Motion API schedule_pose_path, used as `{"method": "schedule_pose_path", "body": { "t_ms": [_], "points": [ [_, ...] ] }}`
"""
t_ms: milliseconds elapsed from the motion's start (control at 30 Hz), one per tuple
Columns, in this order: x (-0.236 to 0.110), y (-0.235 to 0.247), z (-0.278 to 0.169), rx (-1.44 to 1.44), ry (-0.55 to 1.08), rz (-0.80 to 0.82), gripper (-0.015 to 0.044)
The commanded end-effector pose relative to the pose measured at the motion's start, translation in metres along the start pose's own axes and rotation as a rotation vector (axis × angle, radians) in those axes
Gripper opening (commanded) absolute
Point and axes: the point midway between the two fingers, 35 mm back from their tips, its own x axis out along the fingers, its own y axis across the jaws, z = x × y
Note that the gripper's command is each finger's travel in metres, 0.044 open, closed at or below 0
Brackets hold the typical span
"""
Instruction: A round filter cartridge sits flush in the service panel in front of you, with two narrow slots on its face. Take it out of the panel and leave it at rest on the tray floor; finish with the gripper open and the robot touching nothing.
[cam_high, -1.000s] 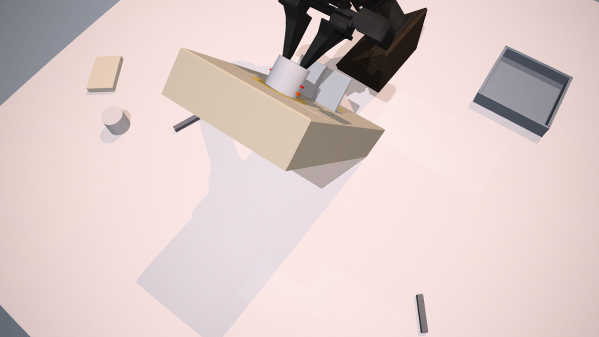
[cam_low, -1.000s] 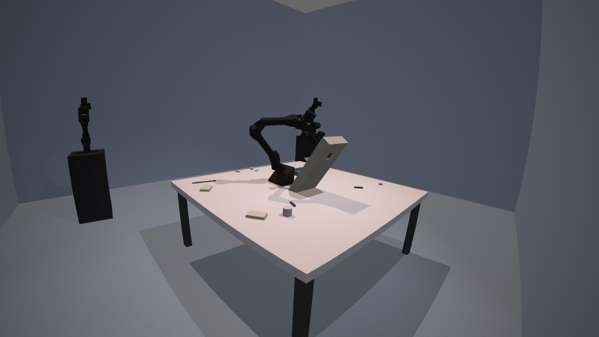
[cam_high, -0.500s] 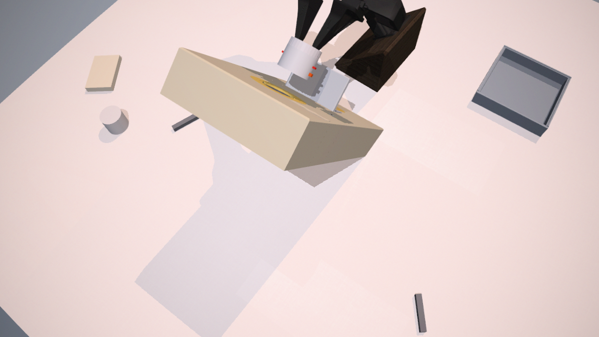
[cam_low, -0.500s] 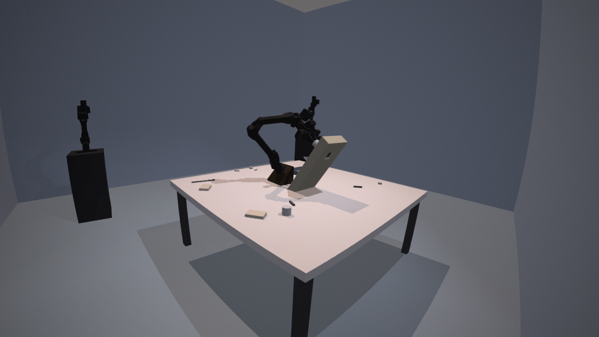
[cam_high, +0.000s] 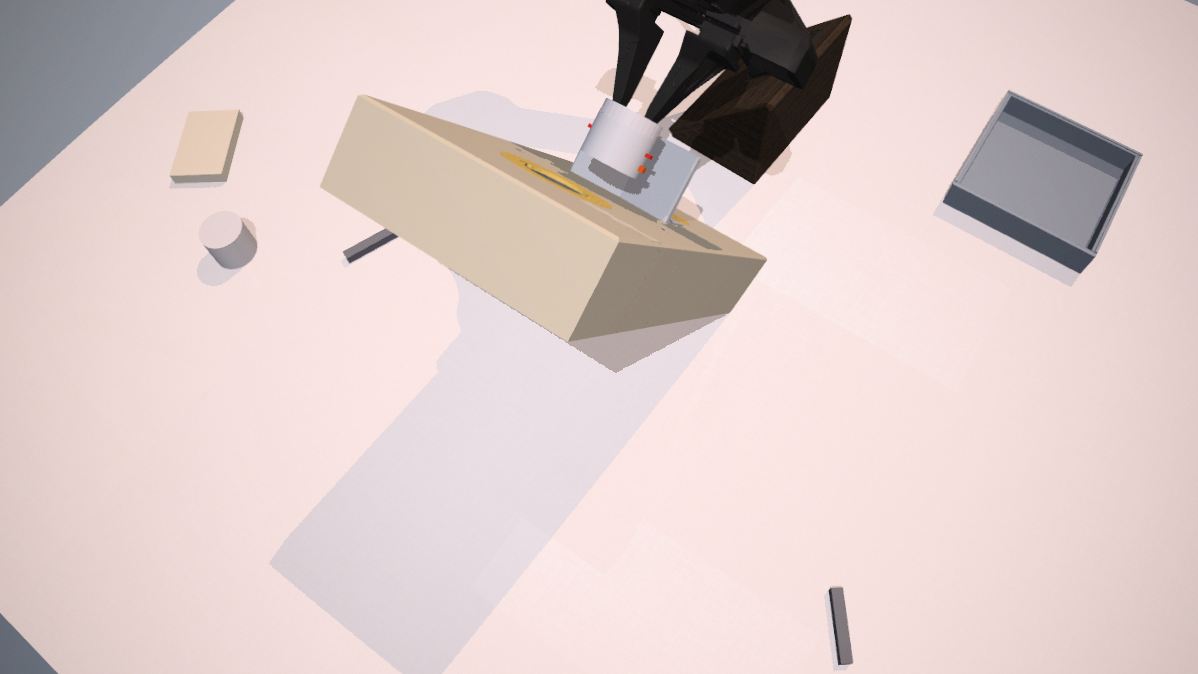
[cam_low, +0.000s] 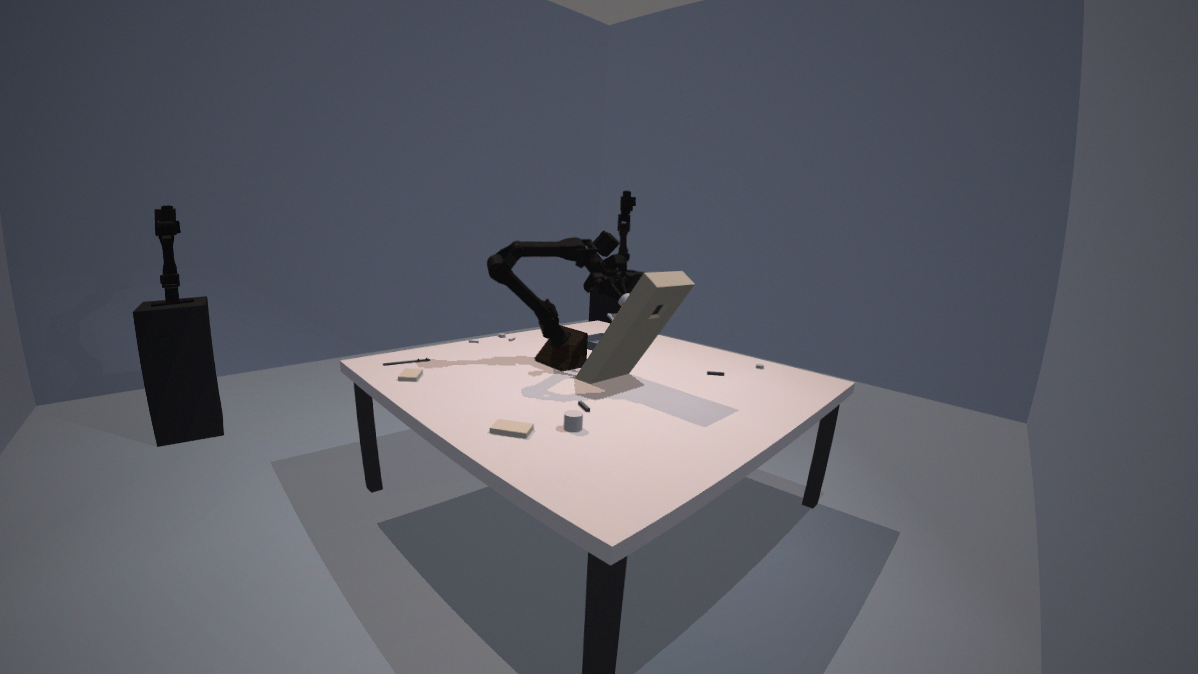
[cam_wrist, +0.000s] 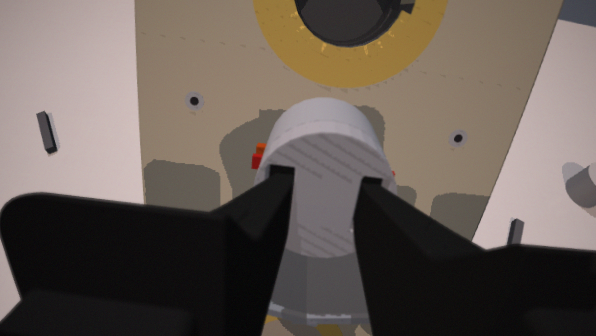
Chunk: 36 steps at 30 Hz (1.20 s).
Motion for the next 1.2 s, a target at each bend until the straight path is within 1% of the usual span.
{"method": "schedule_pose_path", "body": {
  "t_ms": [0,67,200,233,567,633,833,933,1033,1167],
  "points": [
    [0.001,-0.001,-0.011,0.008,-0.004,-0.005,0.0000],
    [0.002,-0.001,-0.015,0.008,-0.004,-0.005,0.0000],
    [0.001,0.000,-0.010,-0.002,0.001,0.000,0.0105],
    [0.001,0.000,-0.010,-0.002,0.001,0.000,0.0111],
    [0.002,-0.001,-0.014,0.008,-0.004,-0.005,0.0111],
    [0.000,-0.001,-0.002,0.008,-0.004,-0.005,0.0111],
    [-0.006,-0.002,0.055,0.009,-0.004,-0.005,0.0111],
    [-0.007,-0.003,0.061,0.009,-0.004,-0.005,0.0111],
    [-0.014,-0.002,0.072,0.012,-0.004,-0.004,0.0190],
    [-0.034,-0.002,0.100,0.020,-0.006,-0.001,0.0295]
  ]
}}
